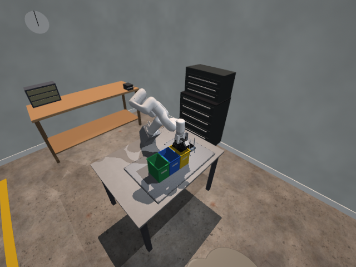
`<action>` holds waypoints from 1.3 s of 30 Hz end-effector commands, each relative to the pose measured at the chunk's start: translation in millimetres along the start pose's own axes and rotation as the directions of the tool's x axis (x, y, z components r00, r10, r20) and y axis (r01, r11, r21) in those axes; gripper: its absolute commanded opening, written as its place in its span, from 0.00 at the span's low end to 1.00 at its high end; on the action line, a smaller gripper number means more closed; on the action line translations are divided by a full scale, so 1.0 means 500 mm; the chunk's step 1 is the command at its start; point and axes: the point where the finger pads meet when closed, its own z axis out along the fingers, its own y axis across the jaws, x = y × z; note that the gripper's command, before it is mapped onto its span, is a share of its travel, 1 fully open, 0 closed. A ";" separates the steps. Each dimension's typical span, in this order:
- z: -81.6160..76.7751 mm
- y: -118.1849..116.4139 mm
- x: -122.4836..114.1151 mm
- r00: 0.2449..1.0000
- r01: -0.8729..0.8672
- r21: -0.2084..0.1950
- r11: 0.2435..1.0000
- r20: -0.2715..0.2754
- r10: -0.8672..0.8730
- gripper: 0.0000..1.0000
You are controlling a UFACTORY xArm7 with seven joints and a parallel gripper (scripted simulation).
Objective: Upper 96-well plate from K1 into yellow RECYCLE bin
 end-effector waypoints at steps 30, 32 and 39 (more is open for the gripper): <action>0.009 0.000 0.002 1.000 0.000 0.001 1.000 -0.003 0.000 1.00; 0.009 0.000 0.002 1.000 0.000 0.001 1.000 -0.003 0.000 1.00; 0.009 0.000 0.002 1.000 0.000 0.001 1.000 -0.003 0.000 1.00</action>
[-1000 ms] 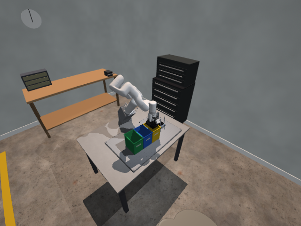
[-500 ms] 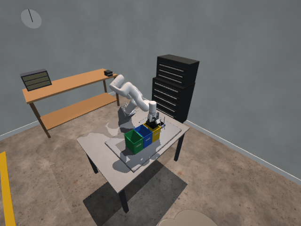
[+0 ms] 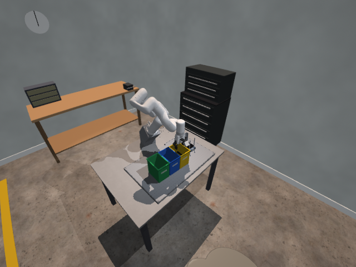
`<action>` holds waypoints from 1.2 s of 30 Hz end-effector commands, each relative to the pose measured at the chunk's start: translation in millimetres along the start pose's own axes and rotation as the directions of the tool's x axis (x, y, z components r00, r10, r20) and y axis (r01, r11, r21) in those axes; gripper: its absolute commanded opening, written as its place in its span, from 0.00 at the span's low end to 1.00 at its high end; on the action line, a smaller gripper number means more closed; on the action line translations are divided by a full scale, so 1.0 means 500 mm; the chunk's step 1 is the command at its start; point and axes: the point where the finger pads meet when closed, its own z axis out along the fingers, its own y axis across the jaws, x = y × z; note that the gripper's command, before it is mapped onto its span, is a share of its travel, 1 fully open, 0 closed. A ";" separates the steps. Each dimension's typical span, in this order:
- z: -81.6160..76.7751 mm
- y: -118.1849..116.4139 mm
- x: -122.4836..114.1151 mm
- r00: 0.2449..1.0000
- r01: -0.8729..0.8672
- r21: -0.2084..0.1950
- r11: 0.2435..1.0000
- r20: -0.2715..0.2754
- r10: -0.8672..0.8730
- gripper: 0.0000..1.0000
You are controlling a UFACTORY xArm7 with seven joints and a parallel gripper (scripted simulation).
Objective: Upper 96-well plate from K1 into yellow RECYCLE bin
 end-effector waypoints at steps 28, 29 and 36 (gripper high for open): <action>-0.028 0.000 0.002 1.000 0.000 0.001 1.000 -0.002 0.000 1.00; -0.028 0.000 0.002 1.000 0.000 0.001 1.000 -0.002 0.000 1.00; -0.065 0.000 0.002 1.000 -0.001 0.001 1.000 -0.003 0.001 1.00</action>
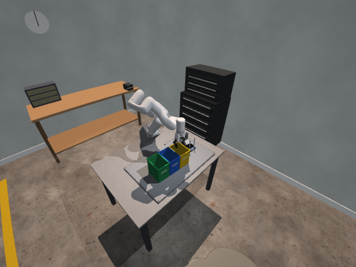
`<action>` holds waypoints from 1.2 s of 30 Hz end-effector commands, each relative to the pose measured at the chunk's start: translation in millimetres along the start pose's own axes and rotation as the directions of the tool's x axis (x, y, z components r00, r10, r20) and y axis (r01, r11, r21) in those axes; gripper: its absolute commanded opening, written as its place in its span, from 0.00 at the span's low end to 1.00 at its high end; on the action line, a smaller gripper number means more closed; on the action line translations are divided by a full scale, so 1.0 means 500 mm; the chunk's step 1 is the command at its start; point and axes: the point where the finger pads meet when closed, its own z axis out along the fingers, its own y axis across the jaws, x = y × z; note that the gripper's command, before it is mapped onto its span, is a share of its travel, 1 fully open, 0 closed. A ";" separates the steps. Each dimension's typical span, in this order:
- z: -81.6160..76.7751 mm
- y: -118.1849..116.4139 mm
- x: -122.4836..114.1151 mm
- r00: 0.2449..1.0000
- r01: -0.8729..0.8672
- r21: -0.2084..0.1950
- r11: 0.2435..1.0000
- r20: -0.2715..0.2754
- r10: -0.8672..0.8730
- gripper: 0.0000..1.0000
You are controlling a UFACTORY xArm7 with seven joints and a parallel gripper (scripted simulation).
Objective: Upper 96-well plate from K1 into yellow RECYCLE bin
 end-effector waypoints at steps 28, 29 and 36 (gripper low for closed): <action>-0.044 0.001 0.000 1.000 -0.001 0.000 1.000 -0.003 0.001 1.00; -0.044 0.001 0.000 1.000 -0.001 0.000 1.000 -0.003 0.001 1.00; -0.044 0.001 0.000 1.000 -0.001 0.000 1.000 -0.003 0.001 1.00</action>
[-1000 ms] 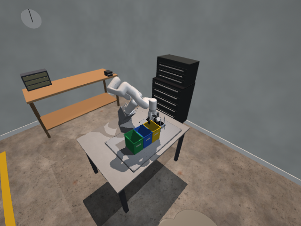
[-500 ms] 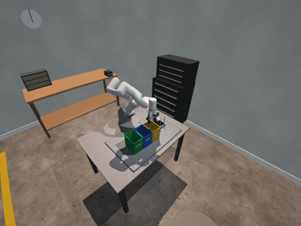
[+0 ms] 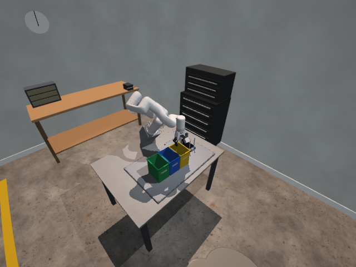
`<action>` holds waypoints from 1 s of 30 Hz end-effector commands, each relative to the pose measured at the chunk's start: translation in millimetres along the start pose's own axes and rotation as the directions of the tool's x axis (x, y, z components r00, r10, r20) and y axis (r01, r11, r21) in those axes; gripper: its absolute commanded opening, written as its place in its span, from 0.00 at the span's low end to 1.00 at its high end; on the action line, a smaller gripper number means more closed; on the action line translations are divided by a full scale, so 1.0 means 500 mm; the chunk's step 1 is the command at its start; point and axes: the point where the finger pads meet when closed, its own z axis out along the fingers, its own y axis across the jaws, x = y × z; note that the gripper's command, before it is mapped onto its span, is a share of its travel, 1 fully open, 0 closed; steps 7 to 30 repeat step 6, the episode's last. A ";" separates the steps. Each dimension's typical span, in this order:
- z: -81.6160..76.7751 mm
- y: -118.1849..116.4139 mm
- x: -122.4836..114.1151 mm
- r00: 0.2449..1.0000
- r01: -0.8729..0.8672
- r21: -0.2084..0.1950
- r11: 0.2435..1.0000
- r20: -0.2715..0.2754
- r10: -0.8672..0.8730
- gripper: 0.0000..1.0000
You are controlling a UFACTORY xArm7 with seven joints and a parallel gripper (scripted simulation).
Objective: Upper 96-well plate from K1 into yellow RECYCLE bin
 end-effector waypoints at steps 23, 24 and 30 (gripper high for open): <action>-0.002 0.000 0.002 1.000 -0.001 0.001 1.000 -0.003 0.001 1.00; -0.002 0.000 0.002 1.000 -0.001 0.001 1.000 -0.003 0.001 1.00; -0.002 0.000 0.002 1.000 -0.001 0.001 1.000 -0.003 0.001 1.00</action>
